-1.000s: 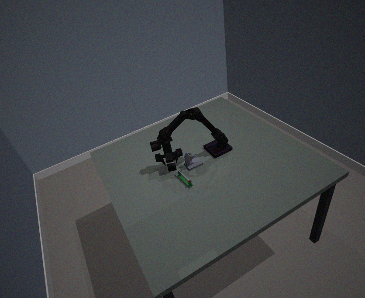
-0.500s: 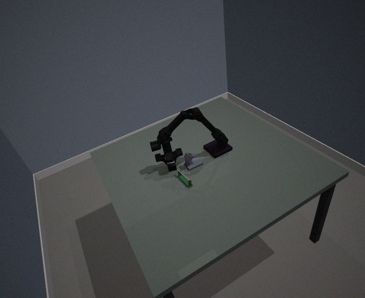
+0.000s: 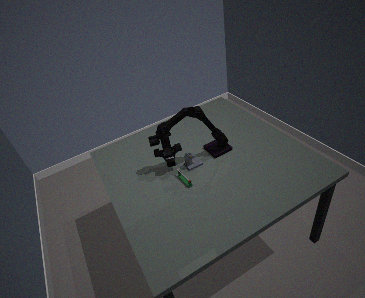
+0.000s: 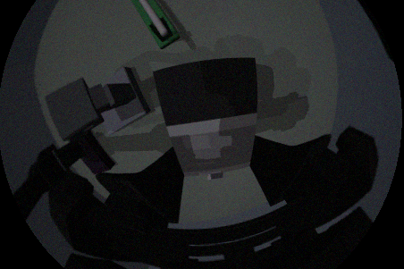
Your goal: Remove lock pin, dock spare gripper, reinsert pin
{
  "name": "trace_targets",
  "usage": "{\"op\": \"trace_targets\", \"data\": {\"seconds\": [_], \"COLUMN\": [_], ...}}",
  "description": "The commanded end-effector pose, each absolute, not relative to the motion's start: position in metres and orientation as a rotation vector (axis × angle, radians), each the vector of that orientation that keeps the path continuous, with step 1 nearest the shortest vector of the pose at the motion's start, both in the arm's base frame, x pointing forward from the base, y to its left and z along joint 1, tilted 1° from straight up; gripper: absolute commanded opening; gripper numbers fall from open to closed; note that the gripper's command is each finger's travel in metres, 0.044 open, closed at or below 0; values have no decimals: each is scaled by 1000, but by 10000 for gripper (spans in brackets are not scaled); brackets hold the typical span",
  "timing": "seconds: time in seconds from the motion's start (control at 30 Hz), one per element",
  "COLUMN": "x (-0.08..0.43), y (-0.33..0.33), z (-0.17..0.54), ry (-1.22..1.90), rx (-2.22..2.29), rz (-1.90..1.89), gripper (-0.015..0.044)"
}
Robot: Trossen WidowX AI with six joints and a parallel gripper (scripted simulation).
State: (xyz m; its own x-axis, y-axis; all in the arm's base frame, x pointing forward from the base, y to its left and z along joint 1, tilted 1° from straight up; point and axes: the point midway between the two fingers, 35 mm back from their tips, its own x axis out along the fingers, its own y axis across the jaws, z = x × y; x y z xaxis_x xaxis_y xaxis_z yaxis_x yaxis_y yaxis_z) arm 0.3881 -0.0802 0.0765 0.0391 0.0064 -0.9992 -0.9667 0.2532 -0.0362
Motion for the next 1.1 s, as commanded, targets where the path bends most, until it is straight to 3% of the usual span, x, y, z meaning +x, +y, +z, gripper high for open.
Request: {"op": "trace_targets", "data": {"seconds": [0.0, 1.07], "x": [389, 396], "y": [-80, -75], "z": [76, 80], "ry": [1262, 828], "rx": [-1070, -1671], "rz": [1038, 1603], "gripper": [0, 0]}}
